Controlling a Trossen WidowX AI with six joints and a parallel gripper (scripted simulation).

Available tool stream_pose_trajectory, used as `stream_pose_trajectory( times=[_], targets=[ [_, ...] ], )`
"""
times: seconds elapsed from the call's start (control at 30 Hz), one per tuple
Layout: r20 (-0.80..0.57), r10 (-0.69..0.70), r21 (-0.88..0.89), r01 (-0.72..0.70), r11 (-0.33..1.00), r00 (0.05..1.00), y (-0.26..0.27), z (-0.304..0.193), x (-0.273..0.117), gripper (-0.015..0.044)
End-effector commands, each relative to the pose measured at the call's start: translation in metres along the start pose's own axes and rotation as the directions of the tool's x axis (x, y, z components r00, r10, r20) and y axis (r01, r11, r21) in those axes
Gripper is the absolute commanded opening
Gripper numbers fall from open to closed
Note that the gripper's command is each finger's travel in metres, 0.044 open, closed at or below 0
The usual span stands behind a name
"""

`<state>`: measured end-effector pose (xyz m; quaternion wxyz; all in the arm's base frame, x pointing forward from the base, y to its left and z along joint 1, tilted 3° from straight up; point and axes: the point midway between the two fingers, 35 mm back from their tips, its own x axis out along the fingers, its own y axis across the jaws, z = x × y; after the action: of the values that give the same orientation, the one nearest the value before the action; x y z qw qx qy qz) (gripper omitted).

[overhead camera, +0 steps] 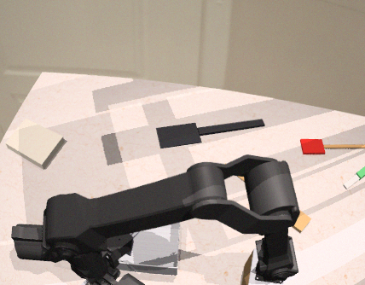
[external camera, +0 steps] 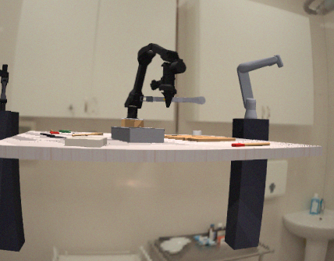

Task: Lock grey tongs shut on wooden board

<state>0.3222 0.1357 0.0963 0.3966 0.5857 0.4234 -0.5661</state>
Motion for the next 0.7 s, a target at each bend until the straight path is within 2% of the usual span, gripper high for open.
stream_pose_trajectory(
  times=[0.0,0.23,0.43,0.67],
  targets=[
    [-0.008,-0.001,0.047,0.001,0.999,1.000,-0.008,-0.012,-0.002,-0.0150],
    [-0.008,-0.001,-0.018,0.001,1.000,1.000,-0.010,-0.014,-0.002,-0.0150],
    [-0.008,-0.002,-0.242,0.000,0.970,1.000,-0.015,-0.021,-0.002,-0.0150],
    [-0.008,-0.002,-0.495,-0.002,0.869,1.000,-0.022,-0.029,-0.002,-0.0150]
  ],
)
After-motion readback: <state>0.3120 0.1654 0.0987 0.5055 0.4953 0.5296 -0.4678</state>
